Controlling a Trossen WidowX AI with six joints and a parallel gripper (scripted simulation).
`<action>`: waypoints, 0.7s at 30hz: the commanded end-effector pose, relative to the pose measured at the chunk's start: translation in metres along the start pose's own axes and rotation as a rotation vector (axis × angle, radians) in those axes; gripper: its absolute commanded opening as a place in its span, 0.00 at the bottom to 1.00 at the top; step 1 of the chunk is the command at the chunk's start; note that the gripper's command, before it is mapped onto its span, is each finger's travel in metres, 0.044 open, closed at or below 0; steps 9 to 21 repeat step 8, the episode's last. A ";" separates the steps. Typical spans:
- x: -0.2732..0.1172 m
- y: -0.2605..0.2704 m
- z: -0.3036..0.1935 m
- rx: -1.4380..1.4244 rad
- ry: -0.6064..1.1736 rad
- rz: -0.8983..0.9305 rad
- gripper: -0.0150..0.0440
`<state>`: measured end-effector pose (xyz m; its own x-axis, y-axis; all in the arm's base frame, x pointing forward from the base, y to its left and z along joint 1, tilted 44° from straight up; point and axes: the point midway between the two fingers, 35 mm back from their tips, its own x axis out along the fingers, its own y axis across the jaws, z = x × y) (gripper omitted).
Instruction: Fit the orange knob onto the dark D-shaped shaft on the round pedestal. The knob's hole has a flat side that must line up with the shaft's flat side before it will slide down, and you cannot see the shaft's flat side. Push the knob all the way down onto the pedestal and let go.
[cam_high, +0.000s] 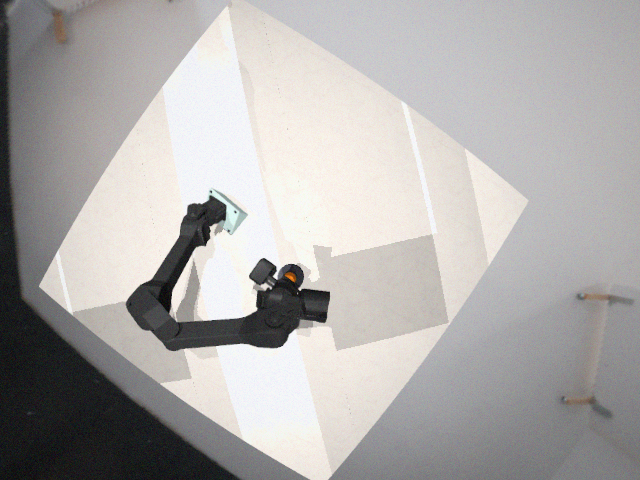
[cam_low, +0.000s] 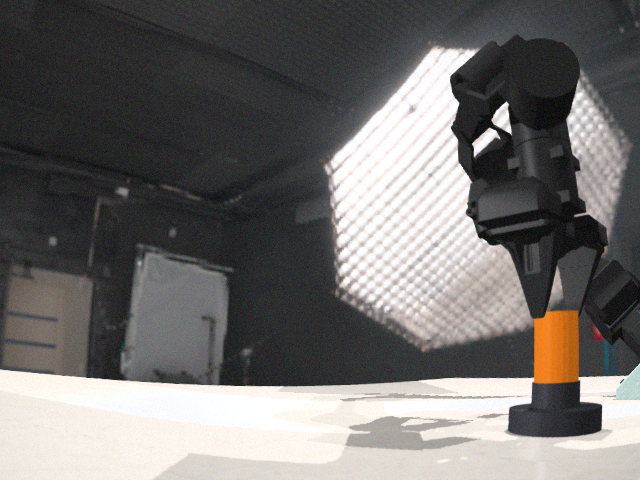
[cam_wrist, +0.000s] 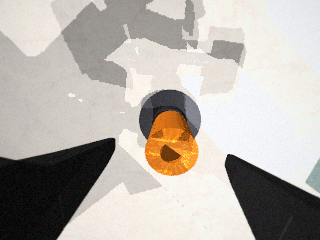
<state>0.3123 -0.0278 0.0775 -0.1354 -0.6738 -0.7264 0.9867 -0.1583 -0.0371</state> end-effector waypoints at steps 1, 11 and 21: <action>-0.049 -0.003 0.000 0.005 0.007 0.017 1.00; -0.051 0.000 -0.001 0.005 0.007 0.017 1.00; -0.051 0.000 -0.001 0.005 0.007 0.017 1.00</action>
